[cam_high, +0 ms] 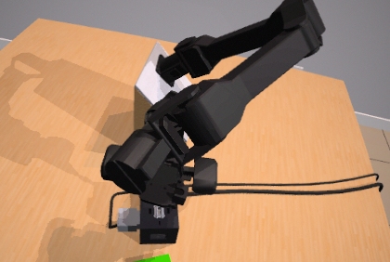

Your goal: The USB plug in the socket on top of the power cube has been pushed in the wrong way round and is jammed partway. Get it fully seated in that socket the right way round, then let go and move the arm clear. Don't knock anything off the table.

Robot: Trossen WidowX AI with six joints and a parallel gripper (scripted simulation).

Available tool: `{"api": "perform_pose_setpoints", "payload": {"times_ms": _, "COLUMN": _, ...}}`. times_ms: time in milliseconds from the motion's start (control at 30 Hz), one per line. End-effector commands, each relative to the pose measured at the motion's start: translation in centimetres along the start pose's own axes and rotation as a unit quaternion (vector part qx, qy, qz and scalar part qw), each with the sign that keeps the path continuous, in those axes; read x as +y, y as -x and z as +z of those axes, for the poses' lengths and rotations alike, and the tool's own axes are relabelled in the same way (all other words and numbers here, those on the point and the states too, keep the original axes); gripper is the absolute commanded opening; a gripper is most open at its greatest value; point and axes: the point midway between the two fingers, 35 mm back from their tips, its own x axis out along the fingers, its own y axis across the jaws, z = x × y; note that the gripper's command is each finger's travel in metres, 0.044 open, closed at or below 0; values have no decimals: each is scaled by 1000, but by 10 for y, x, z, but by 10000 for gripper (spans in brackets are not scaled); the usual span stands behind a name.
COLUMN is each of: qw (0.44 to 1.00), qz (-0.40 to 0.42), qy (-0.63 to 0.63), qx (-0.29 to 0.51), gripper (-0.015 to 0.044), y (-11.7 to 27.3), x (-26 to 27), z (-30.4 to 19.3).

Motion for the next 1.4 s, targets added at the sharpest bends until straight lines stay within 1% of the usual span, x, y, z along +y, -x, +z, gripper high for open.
{"api": "perform_pose_setpoints", "payload": {"times_ms": 0, "qw": 999, "qz": 0, "qy": 50, "qx": 0, "gripper": 0, "y": 0, "x": 0, "z": 0}}
{"api": "perform_pose_setpoints", "payload": {"times_ms": 333, "qw": 984, "qz": 0, "qy": 180, "qx": 0, "gripper": 0, "y": 0, "x": 0, "z": 0}}
{"api": "perform_pose_setpoints", "payload": {"times_ms": 667, "qw": 952, "qz": 0, "qy": 307, "qx": 0, "gripper": 0, "y": 0, "x": 0, "z": 0}}
{"api": "perform_pose_setpoints", "payload": {"times_ms": 1000, "qw": 903, "qz": 0, "qy": 429, "qx": 0, "gripper": 0, "y": 0, "x": 0, "z": 0}}
{"api": "perform_pose_setpoints", "payload": {"times_ms": 1367, "qw": 833, "qz": 0, "qy": 554, "qx": 0, "gripper": 0, "y": 0, "x": 0, "z": 0}}
